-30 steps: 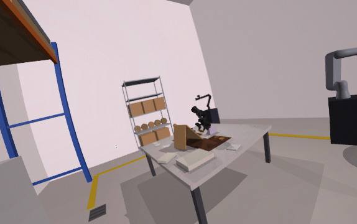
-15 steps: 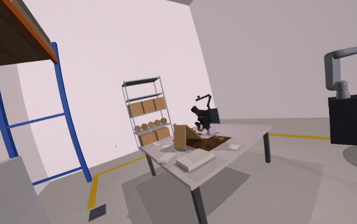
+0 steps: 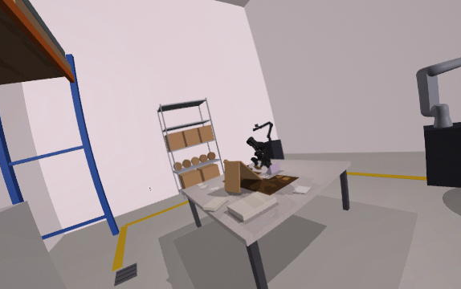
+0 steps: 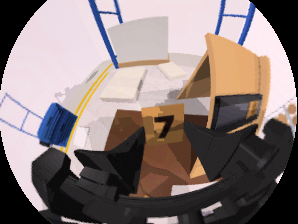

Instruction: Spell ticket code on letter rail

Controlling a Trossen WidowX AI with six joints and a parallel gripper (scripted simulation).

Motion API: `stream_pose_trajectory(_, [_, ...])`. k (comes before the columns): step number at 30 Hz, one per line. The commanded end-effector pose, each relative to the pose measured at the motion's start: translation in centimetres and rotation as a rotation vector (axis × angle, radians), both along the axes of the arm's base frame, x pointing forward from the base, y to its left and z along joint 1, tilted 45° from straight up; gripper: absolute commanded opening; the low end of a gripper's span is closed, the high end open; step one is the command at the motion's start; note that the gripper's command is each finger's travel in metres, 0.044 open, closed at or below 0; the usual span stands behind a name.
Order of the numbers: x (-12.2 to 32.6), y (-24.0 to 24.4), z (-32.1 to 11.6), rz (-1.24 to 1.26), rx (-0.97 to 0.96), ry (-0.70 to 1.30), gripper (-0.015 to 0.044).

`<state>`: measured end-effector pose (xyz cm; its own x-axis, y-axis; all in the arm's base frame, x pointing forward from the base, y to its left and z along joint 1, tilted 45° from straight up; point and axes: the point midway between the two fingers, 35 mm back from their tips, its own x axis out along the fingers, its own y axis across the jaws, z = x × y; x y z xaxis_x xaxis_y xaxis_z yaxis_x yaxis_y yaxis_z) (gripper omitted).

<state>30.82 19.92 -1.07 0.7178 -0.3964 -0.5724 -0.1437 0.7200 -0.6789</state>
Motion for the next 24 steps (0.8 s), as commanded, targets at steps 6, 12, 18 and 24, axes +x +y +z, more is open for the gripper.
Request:
stream_pose_trajectory(6, [0.08, -0.32, 0.39, 0.002, -0.002, -0.001, 0.0000])
stream_pose_trajectory(12, [0.12, -0.54, 0.59, 0.002, -0.003, -0.001, 0.0000])
stream_pose_trajectory(18, [0.16, -0.76, 0.79, 0.002, -0.003, -0.001, 0.0000])
stream_pose_trajectory(24, [0.20, -0.98, 0.99, 0.002, -0.003, -0.001, 0.0000])
